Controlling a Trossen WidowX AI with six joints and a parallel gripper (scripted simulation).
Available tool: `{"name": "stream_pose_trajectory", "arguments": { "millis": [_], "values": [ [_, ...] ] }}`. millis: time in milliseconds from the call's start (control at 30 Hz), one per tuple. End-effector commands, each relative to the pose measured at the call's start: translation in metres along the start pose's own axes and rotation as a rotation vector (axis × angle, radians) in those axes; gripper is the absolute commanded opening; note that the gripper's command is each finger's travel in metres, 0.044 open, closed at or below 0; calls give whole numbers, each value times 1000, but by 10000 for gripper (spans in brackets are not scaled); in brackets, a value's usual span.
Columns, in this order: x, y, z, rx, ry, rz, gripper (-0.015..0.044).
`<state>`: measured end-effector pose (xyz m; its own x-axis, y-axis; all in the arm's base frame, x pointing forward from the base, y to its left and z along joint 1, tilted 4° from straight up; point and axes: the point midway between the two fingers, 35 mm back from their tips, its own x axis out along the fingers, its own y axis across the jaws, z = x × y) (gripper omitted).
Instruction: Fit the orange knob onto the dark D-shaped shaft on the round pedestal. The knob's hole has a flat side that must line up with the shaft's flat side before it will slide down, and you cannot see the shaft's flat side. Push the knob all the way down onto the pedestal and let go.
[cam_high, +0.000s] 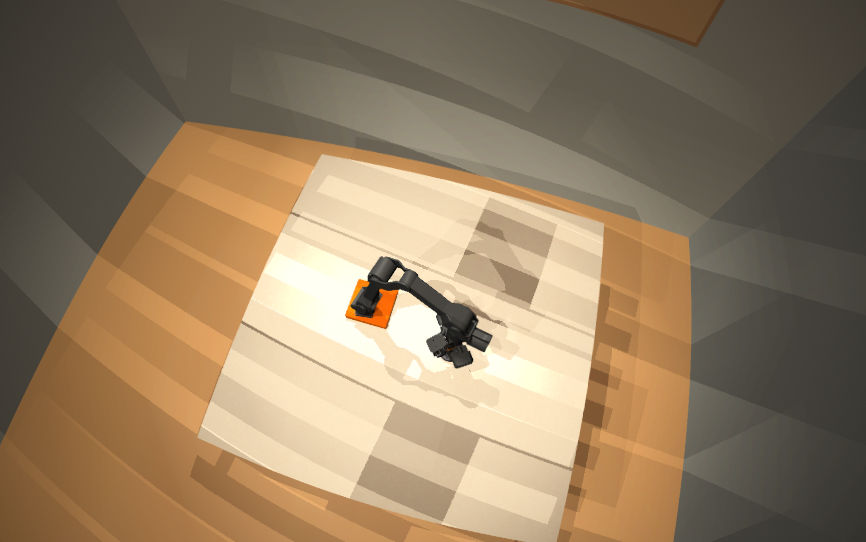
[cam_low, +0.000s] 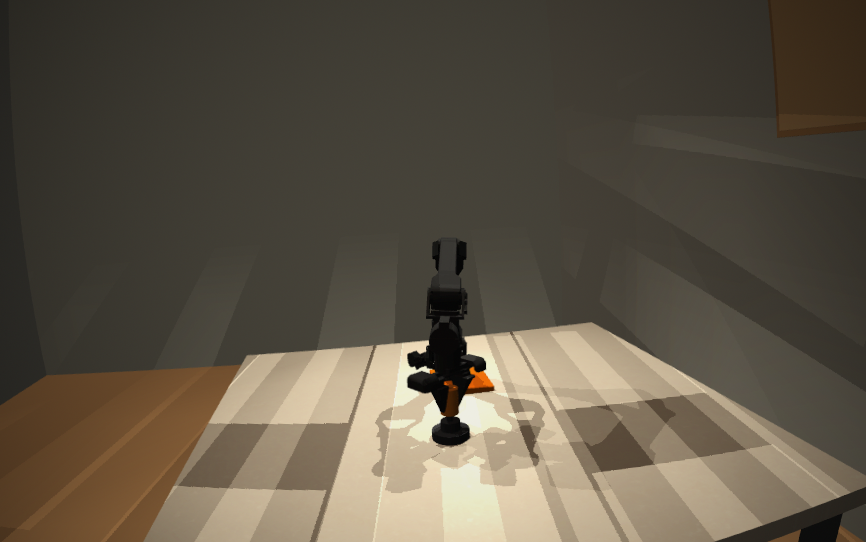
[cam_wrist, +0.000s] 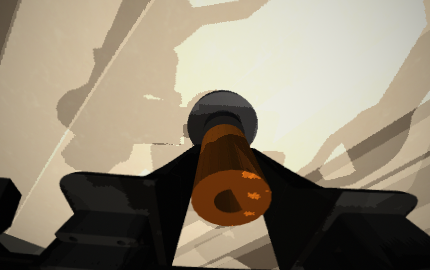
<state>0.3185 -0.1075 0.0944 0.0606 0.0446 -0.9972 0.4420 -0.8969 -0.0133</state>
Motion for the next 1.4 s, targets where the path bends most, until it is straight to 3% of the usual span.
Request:
{"name": "stream_pose_trajectory", "arguments": {
  "millis": [0,233,467,1367],
  "values": [
    [0,0,0,5,1,1,0],
    [-5,-3,2,14,1,1,0],
    [-6,-2,2,214,1,1,0],
    [-1,-1,1,214,1,1,0]
  ]
}}
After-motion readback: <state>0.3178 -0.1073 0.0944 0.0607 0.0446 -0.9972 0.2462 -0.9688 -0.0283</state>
